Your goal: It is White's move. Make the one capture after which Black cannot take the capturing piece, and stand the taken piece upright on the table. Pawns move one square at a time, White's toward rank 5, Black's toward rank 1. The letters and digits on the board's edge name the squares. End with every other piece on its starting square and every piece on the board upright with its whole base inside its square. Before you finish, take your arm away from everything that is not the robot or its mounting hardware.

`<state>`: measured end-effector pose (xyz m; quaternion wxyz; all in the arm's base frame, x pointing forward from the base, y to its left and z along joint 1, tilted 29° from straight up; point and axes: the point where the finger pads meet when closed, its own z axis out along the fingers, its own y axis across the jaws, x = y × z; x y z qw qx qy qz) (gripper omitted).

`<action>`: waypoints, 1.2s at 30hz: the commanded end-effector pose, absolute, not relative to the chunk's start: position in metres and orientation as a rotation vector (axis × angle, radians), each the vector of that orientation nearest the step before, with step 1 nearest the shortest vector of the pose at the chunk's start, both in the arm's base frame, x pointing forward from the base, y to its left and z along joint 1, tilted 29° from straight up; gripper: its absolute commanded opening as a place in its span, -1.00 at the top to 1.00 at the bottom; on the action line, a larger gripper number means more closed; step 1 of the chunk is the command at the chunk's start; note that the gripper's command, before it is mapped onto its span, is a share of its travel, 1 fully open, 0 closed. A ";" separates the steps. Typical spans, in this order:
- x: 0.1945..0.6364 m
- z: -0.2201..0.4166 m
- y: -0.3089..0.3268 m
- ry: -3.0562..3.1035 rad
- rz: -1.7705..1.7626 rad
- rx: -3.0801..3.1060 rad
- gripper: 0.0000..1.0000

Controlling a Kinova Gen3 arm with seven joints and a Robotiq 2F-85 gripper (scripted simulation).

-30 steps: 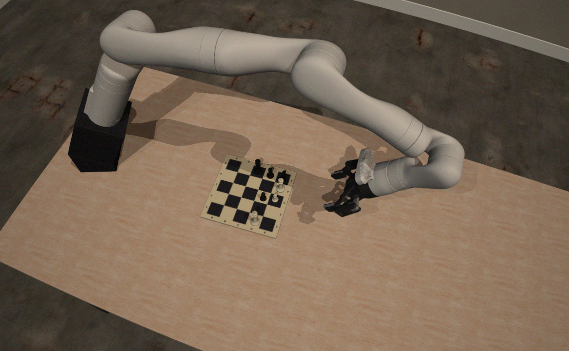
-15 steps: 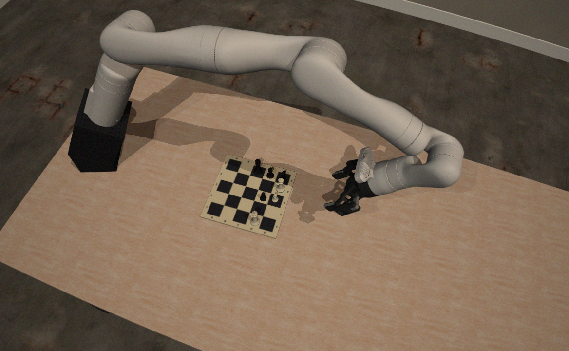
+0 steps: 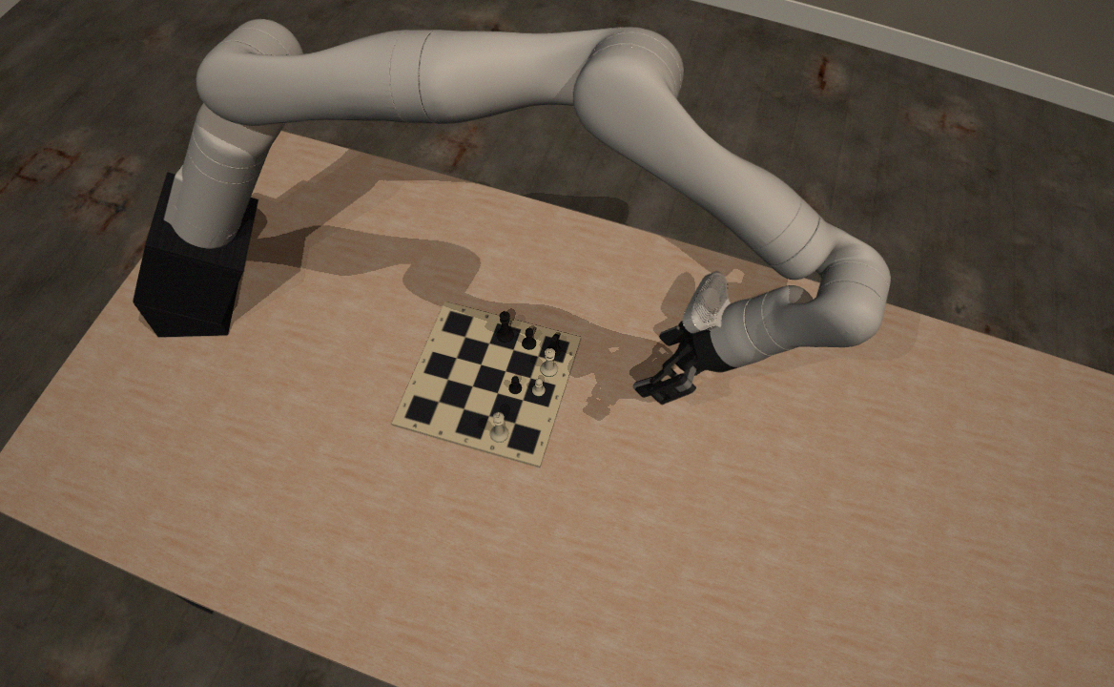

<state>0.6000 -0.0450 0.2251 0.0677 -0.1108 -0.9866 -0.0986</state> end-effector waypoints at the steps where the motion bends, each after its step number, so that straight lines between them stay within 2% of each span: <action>1: 0.595 0.235 -0.033 -2.996 -0.309 -0.405 -1.00; 15: 0.578 0.234 0.007 -2.957 -0.440 -1.069 -1.00; 26: 0.533 0.228 0.020 -2.697 -0.605 -1.764 -1.00; 36: 0.493 0.221 0.014 -2.439 -0.699 -2.152 -1.00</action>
